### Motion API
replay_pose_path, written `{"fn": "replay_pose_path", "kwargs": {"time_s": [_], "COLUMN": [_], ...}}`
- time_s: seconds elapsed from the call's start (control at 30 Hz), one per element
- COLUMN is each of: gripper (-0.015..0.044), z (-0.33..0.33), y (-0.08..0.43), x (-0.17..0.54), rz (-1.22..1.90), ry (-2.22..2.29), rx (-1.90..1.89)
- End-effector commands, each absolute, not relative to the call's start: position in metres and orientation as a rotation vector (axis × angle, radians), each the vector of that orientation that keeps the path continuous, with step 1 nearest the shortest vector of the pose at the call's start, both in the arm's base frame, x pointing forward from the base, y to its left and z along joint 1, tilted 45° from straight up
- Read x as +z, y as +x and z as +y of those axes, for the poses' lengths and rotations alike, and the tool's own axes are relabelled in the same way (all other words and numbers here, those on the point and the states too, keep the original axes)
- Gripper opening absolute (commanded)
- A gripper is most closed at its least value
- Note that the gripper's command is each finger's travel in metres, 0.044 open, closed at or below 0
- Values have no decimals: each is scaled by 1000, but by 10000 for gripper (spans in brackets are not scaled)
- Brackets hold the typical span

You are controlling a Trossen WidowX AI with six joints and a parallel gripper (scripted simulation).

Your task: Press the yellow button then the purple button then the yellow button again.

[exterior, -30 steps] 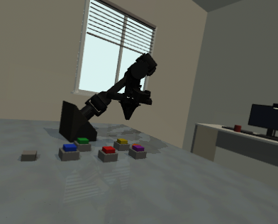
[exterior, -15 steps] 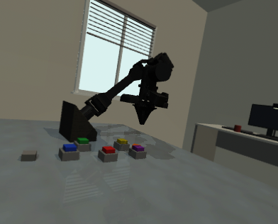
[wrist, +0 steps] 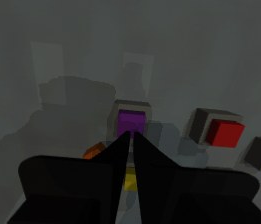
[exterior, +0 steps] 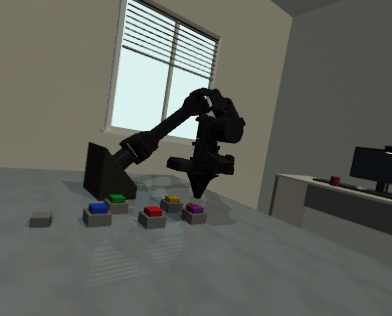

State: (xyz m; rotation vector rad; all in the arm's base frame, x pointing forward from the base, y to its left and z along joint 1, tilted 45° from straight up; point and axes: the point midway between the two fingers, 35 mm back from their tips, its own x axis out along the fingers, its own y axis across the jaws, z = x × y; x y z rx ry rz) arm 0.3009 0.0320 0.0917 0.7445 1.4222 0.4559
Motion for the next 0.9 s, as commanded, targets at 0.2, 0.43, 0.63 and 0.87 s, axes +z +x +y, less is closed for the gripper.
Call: {"fn": "replay_pose_path", "kwargs": {"time_s": [0.2,0.43,0.63,0.87], "gripper": [20,20,20,20], "z": [45,53,54,54], "y": [302,303,303,303], "x": [79,71,70,70], "rz": [1426,1426,1426,1426], "ry": [754,754,755,755], "rx": [458,459,460,460]}}
